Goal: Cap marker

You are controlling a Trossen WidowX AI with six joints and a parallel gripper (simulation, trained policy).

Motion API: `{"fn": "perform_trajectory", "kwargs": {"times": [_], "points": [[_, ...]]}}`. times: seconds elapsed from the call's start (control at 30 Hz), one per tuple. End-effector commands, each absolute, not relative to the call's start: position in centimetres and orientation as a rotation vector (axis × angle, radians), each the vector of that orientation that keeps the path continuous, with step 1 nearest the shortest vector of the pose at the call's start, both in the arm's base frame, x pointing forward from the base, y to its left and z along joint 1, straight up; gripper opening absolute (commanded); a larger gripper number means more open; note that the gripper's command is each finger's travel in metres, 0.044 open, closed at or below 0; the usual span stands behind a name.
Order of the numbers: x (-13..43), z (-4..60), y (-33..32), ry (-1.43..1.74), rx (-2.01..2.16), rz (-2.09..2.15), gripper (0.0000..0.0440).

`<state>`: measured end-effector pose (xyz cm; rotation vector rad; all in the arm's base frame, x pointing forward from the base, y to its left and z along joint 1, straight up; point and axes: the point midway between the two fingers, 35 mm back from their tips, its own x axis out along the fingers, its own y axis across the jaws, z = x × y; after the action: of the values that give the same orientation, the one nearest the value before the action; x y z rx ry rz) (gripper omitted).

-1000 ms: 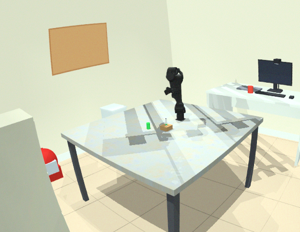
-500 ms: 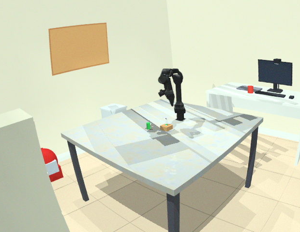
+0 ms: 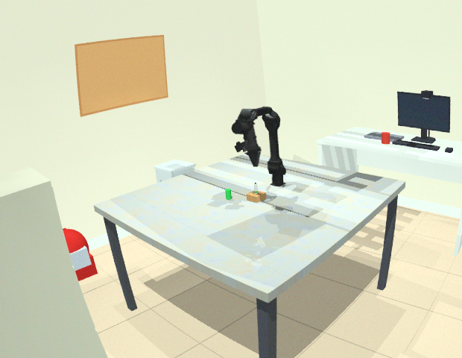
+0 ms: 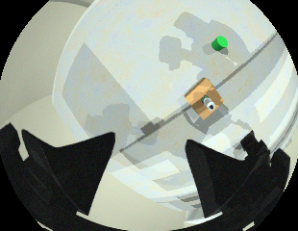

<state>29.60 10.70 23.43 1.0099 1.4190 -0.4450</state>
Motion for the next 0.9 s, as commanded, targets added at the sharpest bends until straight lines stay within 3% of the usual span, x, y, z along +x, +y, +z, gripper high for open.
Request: {"fn": "perform_trajectory", "kwargs": {"times": [0.0,0.87], "points": [[30.2,23.2,9.6,1.419,1.013,-0.469,0.0329],[32.4,20.2,1.9,1.428,1.006,-0.662,0.0324]]}}
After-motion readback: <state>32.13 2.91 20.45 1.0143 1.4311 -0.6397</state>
